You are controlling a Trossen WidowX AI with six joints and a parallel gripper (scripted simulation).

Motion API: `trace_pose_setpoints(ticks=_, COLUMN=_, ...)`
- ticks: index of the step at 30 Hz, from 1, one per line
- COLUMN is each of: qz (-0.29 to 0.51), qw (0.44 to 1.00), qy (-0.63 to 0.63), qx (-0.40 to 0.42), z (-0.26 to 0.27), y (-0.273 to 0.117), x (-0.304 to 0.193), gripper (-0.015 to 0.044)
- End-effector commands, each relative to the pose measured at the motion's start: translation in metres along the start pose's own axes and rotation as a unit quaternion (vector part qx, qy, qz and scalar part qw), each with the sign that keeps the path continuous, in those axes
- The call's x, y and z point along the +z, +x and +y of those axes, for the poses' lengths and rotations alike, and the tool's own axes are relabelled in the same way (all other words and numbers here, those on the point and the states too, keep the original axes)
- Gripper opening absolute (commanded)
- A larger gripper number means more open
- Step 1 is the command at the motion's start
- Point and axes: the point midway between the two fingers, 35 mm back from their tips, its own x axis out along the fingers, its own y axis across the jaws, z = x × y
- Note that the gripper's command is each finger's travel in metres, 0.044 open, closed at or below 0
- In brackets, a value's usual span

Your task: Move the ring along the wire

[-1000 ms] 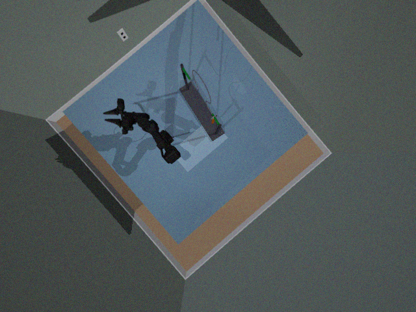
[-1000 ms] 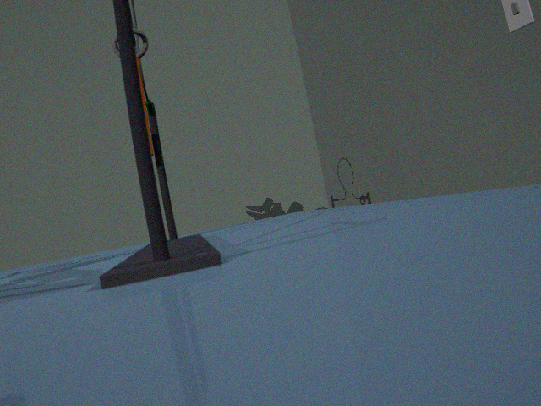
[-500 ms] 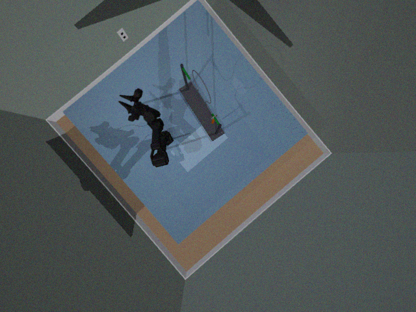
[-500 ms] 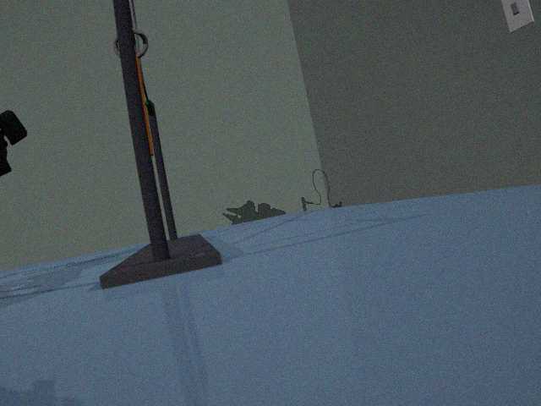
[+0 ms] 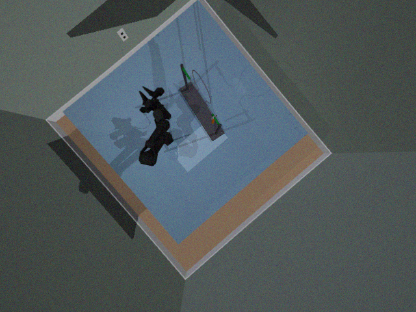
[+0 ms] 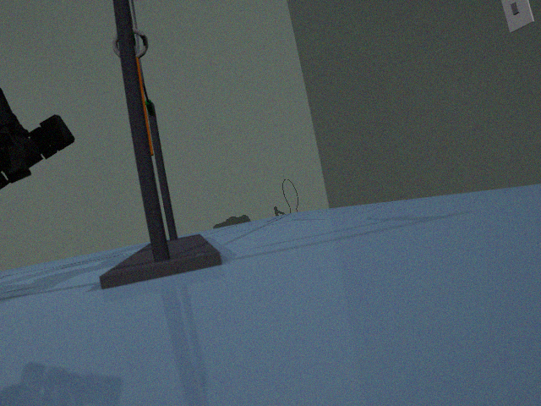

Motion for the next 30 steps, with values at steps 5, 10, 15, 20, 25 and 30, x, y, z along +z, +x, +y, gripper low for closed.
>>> trace_pose_setpoints(ticks=5, qz=0.079, qw=0.992, qy=0.025, qx=-0.097, z=-0.041, y=-0.039, x=-0.039, gripper=0.016)
trace_pose_setpoints(ticks=10, qz=0.116, qw=0.98, qy=0.036, qx=-0.154, z=-0.061, y=-0.067, x=-0.054, gripper=0.016)
trace_pose_setpoints(ticks=15, qz=0.15, qw=0.964, qy=0.049, qx=-0.213, z=-0.078, y=-0.098, x=-0.067, gripper=0.016)
trace_pose_setpoints(ticks=20, qz=0.179, qw=0.944, qy=0.063, qx=-0.271, z=-0.09, y=-0.131, x=-0.078, gripper=0.016)
trace_pose_setpoints(ticks=25, qz=0.203, qw=0.919, qy=0.078, qx=-0.33, z=-0.098, y=-0.165, x=-0.085, gripper=0.016)
trace_pose_setpoints(ticks=30, qz=0.222, qw=0.889, qy=0.093, qx=-0.389, z=-0.101, y=-0.2, x=-0.09, gripper=0.016)
